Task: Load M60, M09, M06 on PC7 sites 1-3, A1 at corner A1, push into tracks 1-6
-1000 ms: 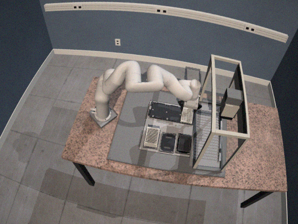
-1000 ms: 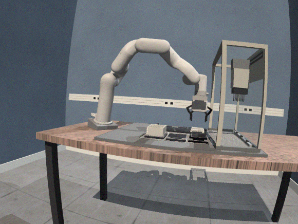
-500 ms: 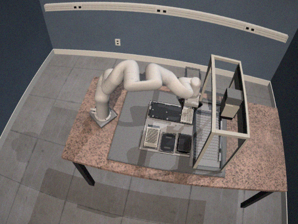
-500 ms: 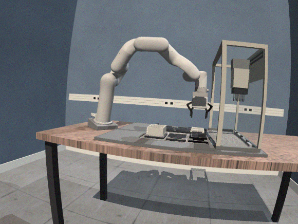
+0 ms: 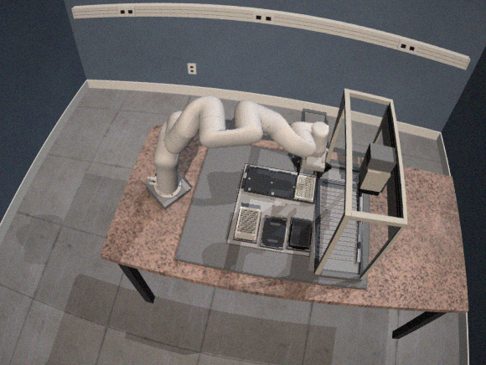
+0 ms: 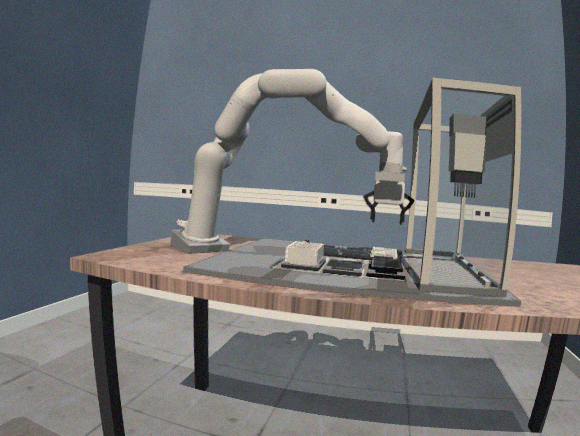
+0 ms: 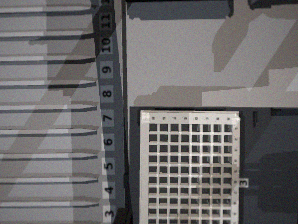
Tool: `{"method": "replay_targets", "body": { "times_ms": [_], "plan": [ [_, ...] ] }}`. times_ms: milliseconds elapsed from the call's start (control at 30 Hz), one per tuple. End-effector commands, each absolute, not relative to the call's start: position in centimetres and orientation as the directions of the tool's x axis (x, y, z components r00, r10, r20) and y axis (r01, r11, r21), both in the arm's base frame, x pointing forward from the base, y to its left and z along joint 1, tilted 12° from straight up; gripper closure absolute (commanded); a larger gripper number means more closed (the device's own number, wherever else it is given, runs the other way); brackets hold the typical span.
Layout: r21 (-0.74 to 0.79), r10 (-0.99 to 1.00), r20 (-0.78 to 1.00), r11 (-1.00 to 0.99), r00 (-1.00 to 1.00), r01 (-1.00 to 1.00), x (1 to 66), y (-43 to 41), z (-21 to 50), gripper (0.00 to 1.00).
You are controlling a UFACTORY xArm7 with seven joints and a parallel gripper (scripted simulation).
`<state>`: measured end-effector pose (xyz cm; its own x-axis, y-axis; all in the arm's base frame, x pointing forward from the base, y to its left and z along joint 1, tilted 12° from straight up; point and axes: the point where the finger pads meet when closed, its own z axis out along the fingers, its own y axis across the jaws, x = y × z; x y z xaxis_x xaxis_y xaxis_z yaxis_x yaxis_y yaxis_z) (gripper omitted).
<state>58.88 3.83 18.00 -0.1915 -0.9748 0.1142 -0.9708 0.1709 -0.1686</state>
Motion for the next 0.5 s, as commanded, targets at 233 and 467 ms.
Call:
{"method": "replay_targets", "body": {
  "times_ms": [233,467],
  "plan": [
    [-0.173,-0.975,0.113,0.17,-0.191,-0.97,58.75,4.12,19.76,0.0],
    [-0.173,-0.975,0.113,0.17,-0.191,-0.97,58.75,4.12,19.76,0.0]
  ]
}}
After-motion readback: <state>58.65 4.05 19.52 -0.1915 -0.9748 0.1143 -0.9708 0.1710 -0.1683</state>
